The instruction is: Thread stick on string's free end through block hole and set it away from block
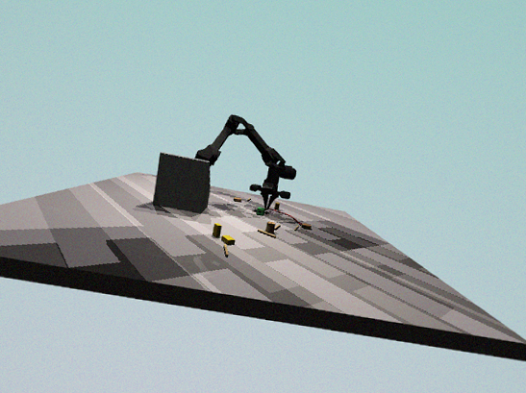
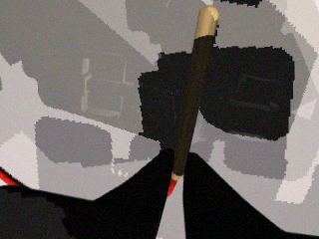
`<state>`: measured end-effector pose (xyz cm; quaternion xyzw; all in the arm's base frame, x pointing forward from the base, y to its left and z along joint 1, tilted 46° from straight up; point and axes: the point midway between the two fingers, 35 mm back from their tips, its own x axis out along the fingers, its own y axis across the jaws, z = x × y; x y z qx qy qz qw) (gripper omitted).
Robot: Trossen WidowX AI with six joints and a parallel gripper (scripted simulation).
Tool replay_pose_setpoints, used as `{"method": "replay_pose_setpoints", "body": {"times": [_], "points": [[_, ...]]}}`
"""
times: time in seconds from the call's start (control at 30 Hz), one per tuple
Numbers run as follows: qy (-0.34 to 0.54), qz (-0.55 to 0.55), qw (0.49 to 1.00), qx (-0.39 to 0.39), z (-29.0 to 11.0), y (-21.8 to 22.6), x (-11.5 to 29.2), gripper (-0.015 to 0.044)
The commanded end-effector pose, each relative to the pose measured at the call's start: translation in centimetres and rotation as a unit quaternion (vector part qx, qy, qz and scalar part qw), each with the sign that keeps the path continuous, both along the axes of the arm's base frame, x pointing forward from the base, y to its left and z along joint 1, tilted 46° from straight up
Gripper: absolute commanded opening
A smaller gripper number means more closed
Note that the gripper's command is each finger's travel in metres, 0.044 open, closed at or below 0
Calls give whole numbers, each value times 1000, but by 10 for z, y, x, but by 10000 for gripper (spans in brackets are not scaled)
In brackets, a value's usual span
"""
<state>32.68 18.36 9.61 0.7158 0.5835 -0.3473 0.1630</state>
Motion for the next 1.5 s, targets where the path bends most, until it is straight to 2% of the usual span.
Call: {"method": "replay_pose_setpoints", "body": {"times": [0.0, 1.47], "points": [[-2, 1, 1000, 2, -3, -4, -2, 0], [-1, 1, 1000, 1, -45, -40, -20, 0]]}}
